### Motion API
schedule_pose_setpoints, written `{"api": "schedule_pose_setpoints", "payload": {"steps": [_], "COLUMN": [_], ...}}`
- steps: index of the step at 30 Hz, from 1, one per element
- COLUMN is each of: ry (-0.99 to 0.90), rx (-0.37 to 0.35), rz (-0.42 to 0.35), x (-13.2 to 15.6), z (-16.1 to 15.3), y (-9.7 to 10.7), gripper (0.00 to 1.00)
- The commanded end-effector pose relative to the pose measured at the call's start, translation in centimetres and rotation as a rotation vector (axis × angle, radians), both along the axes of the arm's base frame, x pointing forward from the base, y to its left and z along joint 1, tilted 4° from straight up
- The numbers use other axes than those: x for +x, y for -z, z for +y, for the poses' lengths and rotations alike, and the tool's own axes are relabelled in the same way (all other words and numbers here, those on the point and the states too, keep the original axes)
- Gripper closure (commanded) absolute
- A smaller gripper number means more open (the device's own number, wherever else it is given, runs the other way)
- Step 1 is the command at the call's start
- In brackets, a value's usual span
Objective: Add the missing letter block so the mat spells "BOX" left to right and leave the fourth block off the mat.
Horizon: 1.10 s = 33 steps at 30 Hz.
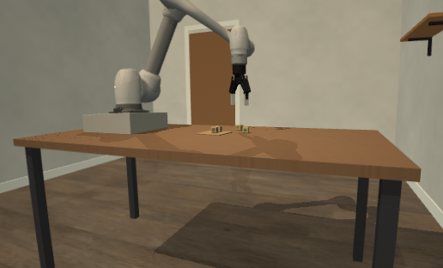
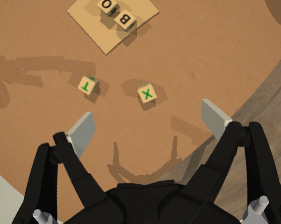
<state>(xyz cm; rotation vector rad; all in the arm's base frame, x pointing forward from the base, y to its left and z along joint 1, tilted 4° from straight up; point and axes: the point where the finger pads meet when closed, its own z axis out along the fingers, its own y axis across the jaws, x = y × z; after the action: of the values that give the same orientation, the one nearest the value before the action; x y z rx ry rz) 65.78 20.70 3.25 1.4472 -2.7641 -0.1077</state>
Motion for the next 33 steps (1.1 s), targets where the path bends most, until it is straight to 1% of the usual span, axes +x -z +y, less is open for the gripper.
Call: {"api": "schedule_pose_setpoints", "payload": {"steps": [1, 3, 4, 18, 20, 21, 33], "ry": [0.139, 0.139, 0.208, 0.571, 0.571, 0.639, 0.951], "rx": [-0.008, -0.008, -0.011, -0.029, -0.029, -0.033, -0.048], "rz": [0.007, 0.007, 0.01, 0.028, 0.028, 0.031, 0.047], "x": [-0.1, -0.1, -0.1, -0.1, -0.1, -0.1, -0.1], "z": [0.2, 0.2, 0.2, 0.3, 0.3, 0.3, 0.3], "y": [0.4, 0.4, 0.6, 1.4, 1.4, 1.5, 2.2], "gripper": [0.0, 0.0, 0.0, 0.0, 0.0, 0.0, 0.0]}}
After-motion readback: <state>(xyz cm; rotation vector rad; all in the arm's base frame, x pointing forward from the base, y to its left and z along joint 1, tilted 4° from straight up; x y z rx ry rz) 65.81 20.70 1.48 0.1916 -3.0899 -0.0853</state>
